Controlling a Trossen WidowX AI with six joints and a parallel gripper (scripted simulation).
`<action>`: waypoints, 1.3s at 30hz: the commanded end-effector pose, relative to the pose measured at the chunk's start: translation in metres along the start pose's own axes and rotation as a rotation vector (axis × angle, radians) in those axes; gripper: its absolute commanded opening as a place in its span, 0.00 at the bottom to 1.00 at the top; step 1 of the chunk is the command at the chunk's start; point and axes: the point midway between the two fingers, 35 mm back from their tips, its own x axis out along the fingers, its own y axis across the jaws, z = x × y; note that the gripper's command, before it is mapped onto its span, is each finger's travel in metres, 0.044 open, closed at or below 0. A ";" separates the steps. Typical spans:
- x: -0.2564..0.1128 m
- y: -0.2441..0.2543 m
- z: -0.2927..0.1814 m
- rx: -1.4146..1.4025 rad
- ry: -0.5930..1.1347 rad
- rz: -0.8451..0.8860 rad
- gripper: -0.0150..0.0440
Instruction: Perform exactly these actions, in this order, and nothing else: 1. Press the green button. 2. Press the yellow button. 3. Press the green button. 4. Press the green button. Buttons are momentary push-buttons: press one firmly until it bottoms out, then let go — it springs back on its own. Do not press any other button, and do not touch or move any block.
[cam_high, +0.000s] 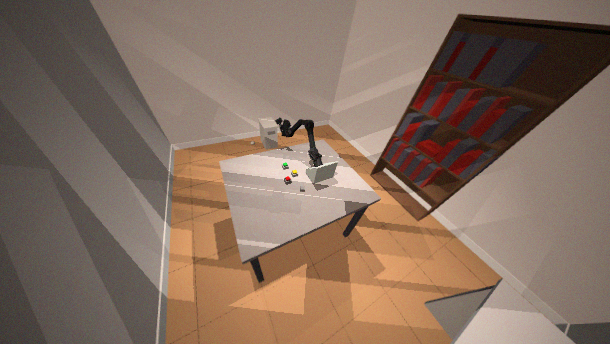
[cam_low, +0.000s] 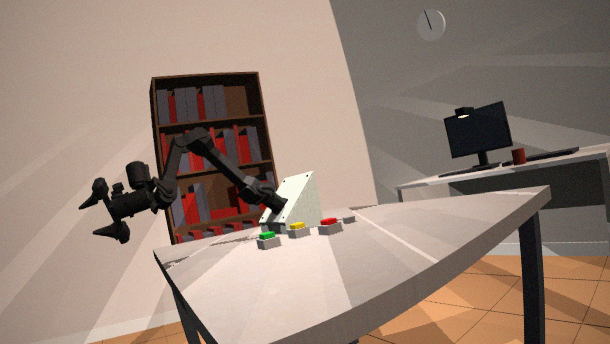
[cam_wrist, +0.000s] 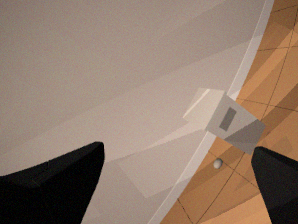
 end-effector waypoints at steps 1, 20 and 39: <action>-0.001 -0.001 -0.004 -0.008 0.015 -0.008 0.93; -0.236 -0.028 -0.199 -0.788 1.101 -0.152 0.93; -0.443 -0.049 -0.106 -1.873 1.786 0.474 0.93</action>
